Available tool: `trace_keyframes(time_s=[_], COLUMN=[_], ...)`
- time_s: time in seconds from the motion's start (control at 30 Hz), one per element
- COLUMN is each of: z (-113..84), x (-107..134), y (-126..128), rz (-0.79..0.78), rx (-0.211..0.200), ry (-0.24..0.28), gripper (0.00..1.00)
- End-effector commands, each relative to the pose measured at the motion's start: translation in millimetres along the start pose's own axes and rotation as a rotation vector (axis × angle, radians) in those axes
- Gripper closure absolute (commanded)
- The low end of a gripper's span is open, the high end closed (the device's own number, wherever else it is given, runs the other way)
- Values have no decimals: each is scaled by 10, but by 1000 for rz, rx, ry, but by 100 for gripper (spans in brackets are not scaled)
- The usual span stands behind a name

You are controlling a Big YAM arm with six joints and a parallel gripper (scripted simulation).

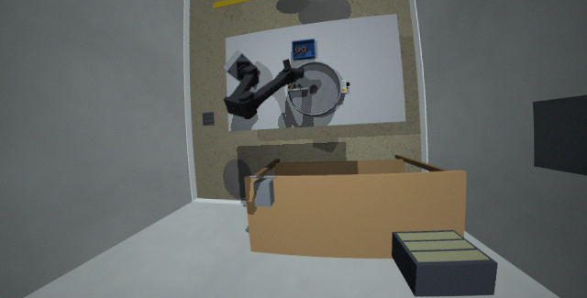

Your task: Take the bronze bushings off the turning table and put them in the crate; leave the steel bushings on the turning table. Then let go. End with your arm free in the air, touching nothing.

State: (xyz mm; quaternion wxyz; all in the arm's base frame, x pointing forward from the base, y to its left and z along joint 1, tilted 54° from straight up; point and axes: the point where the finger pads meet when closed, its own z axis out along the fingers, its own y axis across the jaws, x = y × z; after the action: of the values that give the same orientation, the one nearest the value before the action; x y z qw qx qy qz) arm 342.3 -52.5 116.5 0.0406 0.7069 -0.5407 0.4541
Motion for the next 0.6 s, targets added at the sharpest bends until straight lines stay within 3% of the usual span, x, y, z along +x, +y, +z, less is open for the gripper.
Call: trace_keyframes(time_s=[0.0,0.57], z=[-29,-16], x=[81,54], y=[-90,-41], rz=[4,-4], rx=[15,4], ry=[4,0], gripper=[81,81])
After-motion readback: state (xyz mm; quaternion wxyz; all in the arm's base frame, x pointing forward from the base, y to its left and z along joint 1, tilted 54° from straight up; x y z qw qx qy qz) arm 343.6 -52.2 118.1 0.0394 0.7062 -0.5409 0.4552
